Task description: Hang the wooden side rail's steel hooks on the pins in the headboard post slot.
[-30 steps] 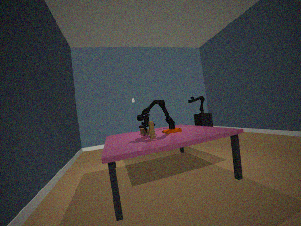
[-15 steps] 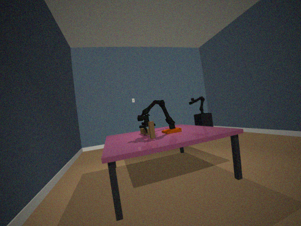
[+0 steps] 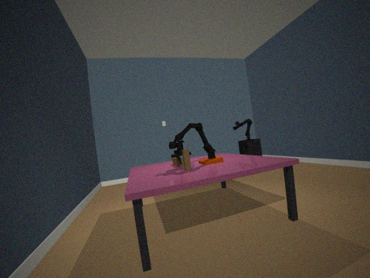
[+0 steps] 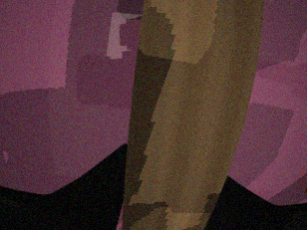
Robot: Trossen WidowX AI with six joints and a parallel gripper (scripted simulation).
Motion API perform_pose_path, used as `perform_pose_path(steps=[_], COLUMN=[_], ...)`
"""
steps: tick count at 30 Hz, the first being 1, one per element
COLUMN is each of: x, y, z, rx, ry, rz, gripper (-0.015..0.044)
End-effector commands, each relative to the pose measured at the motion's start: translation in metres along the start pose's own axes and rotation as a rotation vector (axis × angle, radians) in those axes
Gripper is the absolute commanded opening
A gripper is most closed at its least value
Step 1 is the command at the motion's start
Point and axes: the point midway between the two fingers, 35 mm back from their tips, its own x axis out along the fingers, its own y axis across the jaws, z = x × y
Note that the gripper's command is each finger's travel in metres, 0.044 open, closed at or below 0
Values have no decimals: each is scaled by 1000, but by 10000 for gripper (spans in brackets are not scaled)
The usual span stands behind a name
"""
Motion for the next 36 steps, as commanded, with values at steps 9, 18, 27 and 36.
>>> perform_pose_path(steps=[9,18,27,36], x=[-2,-1,0,-1], y=[2,1,1,2], z=[-2,-3,-4,-5], rx=[3,3,3,3], ry=[2,2,2,2], rz=[8,8,8,8], gripper=[0,0,0,0])
